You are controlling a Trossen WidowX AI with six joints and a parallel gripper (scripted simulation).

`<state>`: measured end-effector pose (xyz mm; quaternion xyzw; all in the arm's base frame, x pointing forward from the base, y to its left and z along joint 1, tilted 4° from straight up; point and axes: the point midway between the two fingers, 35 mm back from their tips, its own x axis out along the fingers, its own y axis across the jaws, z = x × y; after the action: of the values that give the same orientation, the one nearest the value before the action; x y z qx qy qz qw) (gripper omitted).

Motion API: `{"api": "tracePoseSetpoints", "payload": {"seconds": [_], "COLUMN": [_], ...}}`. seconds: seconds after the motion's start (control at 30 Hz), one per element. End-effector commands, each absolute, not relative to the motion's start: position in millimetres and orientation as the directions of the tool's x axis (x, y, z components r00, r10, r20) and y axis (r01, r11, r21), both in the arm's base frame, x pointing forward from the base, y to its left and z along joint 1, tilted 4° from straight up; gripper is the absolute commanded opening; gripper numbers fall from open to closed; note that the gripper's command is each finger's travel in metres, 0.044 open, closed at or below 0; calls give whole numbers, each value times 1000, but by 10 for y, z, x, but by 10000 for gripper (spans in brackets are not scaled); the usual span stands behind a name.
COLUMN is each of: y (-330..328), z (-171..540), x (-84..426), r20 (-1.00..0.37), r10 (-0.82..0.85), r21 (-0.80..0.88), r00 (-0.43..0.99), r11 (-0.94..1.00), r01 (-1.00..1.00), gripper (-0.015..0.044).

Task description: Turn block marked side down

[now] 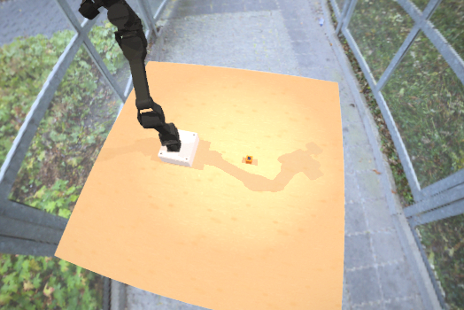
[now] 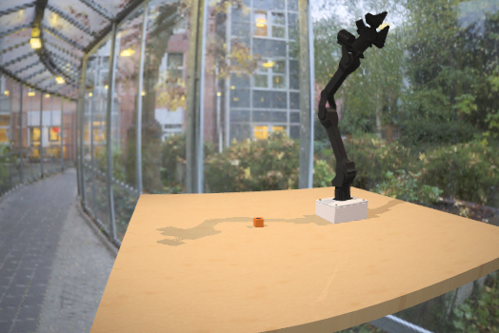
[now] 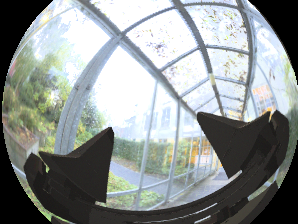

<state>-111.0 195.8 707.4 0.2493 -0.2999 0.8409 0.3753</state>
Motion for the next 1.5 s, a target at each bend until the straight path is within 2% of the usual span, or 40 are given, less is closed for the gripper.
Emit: {"api": "tracePoseSetpoints", "payload": {"seconds": [0.0, 0.33, 0.63, 0.83, 1.0, 1.2, 1.47], "y": [2443, 3490, 3869, 3773, 3508, 3208, 2362], "z": [6848, 6069, 5193, 4558, 4110, 3724, 2845], "x": [-913, 89, 1327, 2178, 2759, 3185, 3873], "r20": [579, 339, 69, -126, -267, -382, -624], "r10": [622, 913, 992, 939, 861, 772, 518], "r21": [-242, -57, 69, 123, 133, 145, 160], "r00": [-527, -227, 110, 319, 433, 508, 586], "r11": [-486, -221, 106, 334, 478, 593, 818], "r01": [-840, -974, -992, -935, -868, -792, -553], "gripper": [440, 440, 440, 440, 440, 440, 440]}}
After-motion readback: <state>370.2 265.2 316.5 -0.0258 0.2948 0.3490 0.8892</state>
